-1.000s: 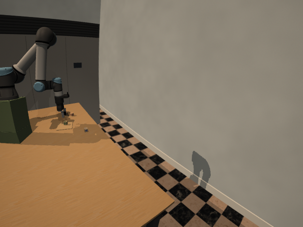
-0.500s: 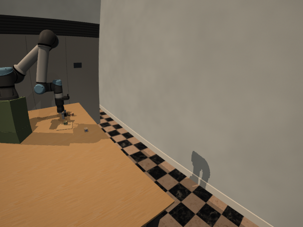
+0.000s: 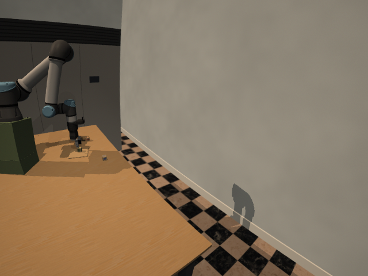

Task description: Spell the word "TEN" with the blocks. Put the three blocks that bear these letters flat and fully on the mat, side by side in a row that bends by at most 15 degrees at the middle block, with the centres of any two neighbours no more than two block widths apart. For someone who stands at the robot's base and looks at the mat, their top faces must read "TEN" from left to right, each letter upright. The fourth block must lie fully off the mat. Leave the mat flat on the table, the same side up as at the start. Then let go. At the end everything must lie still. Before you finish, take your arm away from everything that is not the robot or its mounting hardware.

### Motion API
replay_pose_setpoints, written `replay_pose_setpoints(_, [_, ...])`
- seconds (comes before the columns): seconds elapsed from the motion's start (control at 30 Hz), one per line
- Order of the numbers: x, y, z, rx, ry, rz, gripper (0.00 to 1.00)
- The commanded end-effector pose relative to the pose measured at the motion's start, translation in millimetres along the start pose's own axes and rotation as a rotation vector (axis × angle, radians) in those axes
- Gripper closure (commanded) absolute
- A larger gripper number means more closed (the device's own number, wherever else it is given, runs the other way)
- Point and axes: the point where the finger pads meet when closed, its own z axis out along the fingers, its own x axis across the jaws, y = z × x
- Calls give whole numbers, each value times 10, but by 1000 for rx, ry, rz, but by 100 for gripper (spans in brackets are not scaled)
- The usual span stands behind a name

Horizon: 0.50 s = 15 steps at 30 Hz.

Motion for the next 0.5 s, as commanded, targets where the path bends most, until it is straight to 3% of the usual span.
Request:
replay_pose_setpoints(0.0, [-1,-4,56,1,0,0,0])
replay_pose_setpoints(0.47, [-1,-4,95,1,0,0,0])
